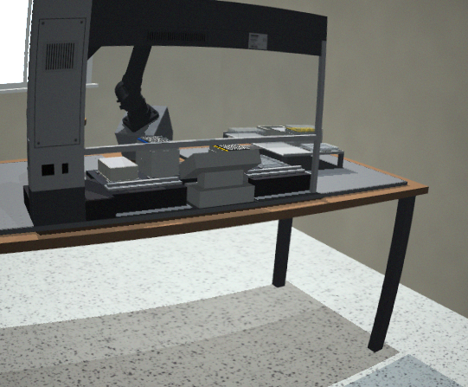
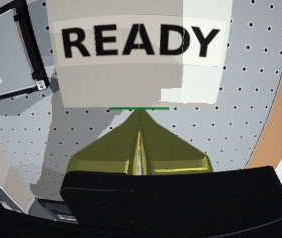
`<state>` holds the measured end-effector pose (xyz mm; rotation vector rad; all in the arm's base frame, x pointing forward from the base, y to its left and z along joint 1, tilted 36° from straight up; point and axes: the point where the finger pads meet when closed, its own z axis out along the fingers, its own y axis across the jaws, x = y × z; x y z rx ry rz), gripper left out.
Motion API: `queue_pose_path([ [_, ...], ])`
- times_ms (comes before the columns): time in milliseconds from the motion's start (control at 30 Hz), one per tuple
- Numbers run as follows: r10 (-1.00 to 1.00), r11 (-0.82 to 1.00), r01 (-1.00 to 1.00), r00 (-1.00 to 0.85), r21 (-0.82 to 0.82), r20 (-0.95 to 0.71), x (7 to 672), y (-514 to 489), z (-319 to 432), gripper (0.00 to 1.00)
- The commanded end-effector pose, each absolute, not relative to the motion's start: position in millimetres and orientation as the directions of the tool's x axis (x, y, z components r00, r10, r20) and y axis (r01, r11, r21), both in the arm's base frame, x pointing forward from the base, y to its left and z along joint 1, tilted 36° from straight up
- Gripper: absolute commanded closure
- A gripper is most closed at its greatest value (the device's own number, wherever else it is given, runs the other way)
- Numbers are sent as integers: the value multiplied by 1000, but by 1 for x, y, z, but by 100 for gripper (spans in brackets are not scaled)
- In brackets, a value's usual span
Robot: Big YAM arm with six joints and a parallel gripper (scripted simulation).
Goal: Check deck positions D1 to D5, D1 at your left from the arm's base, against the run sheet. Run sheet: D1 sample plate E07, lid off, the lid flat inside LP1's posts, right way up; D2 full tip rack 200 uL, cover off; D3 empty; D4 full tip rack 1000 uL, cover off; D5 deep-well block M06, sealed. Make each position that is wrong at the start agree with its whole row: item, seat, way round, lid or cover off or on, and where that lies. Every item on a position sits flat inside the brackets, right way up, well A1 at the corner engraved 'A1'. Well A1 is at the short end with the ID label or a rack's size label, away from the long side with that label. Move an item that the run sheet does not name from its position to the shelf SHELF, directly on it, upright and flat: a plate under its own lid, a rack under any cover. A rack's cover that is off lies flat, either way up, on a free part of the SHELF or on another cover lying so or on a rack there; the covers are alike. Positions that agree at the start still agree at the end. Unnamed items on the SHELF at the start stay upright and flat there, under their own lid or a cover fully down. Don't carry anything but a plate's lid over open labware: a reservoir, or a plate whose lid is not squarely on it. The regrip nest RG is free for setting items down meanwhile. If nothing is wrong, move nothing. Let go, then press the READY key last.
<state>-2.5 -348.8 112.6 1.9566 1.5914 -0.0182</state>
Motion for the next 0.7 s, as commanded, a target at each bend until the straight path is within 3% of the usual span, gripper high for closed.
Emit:
queue_pose_path([
  [0, 860, -83, 897, 285, 435, -423, -14, -366, 136, 100],
  [667, 862, -85, 896, 285, 436, -419, -16, -372, 136, 100],
])
